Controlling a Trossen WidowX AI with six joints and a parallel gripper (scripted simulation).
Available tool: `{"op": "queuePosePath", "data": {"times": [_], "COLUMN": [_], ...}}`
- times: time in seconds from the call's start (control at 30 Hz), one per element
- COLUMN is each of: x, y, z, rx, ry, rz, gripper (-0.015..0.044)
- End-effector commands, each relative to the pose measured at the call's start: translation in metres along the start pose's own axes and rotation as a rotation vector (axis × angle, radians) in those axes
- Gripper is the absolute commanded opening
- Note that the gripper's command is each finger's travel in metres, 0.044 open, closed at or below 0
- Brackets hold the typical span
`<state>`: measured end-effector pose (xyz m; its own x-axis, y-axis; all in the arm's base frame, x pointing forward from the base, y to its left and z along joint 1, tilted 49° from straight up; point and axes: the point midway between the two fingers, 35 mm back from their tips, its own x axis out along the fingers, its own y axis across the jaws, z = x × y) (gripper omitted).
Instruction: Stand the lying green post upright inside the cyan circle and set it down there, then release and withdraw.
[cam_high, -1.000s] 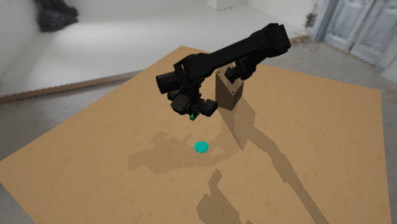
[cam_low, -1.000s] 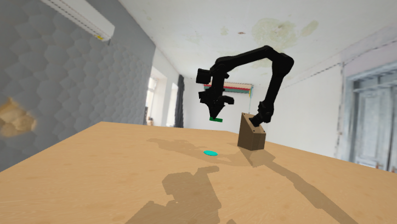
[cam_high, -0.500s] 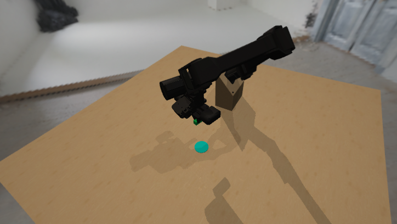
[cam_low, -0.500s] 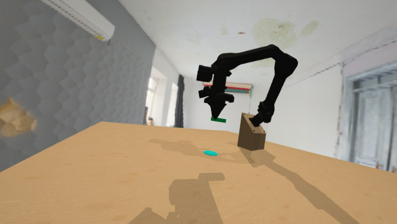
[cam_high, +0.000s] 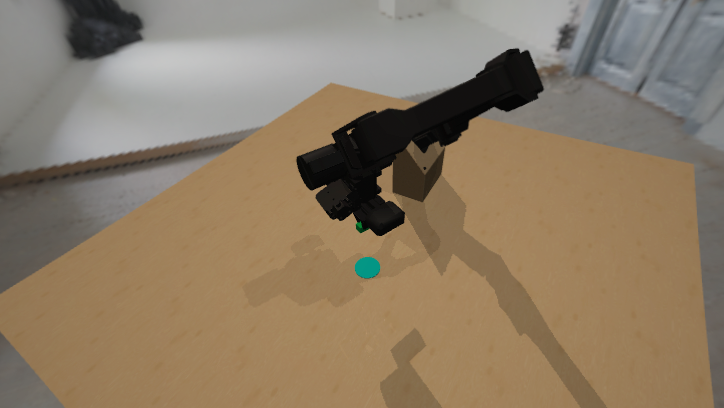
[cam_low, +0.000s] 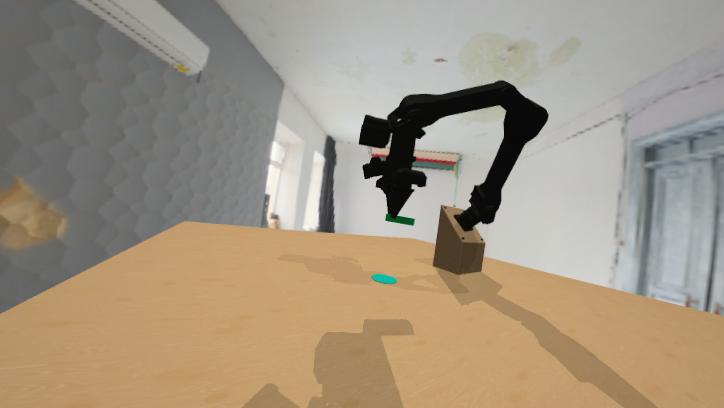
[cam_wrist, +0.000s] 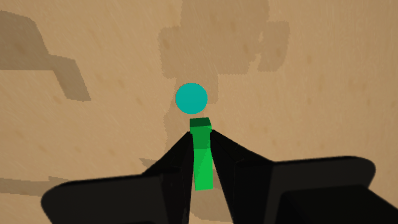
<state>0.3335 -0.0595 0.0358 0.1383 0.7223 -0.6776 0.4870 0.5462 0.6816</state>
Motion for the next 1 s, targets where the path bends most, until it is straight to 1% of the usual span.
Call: {"op": "queuePosePath", "data": {"times": [0.0,0.97], "x": [0.004,0.029], "y": [-0.003,-0.021], "z": [0.000,0.006], "rx": [-0.001,-0.038], "ry": [-0.006,-0.096], "rz": [-0.023,-0.169], "gripper": [0.0023,0.0023]}}
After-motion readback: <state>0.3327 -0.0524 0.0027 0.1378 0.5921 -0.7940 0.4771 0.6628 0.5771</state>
